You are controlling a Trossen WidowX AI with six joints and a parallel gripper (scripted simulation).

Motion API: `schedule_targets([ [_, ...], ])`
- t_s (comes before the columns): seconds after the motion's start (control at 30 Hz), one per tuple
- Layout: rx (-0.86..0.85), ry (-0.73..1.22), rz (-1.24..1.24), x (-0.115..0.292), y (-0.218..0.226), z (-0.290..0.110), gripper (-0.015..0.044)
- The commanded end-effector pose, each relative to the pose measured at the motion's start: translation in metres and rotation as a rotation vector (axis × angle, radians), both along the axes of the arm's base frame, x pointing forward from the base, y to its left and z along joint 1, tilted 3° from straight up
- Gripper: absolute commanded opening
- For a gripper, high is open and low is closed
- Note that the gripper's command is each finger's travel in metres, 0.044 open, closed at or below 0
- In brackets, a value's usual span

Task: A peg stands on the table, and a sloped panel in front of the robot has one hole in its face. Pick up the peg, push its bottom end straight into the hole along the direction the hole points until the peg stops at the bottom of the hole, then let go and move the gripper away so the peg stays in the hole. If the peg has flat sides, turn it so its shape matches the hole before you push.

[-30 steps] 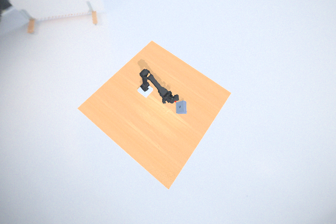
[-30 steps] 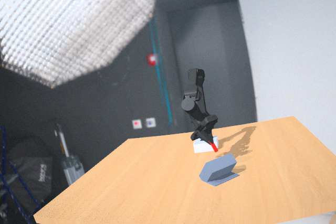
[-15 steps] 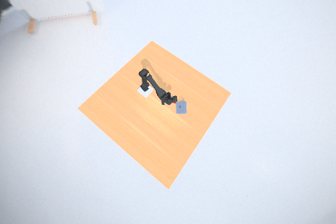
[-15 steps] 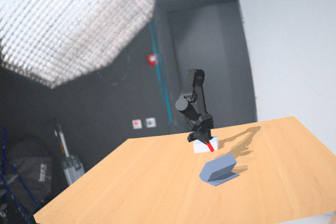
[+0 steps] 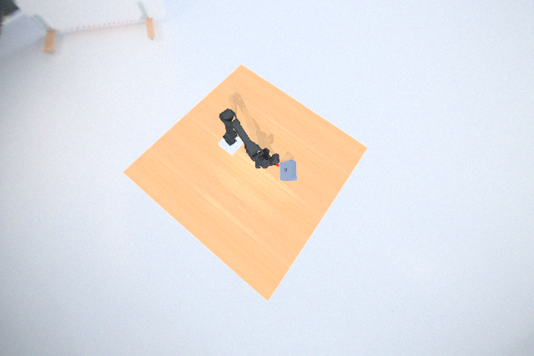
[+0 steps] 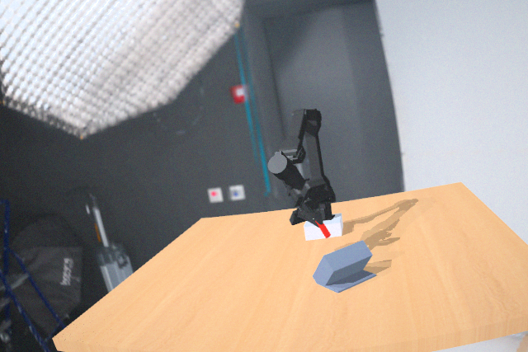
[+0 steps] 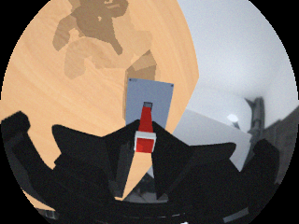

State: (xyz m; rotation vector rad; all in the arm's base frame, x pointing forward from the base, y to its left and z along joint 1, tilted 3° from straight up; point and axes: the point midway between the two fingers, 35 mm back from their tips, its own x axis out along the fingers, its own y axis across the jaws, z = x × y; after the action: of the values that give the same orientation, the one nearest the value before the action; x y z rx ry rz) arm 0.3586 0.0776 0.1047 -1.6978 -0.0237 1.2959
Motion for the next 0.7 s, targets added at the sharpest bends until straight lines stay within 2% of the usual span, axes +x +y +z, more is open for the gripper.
schedule_targets([
  [0.0, 0.007, -0.006, 0.004, 0.000, 0.000, -0.004, 0.0000],
  [0.67, 0.030, -0.049, -0.010, 0.021, 0.010, -0.025, 0.0000],
])
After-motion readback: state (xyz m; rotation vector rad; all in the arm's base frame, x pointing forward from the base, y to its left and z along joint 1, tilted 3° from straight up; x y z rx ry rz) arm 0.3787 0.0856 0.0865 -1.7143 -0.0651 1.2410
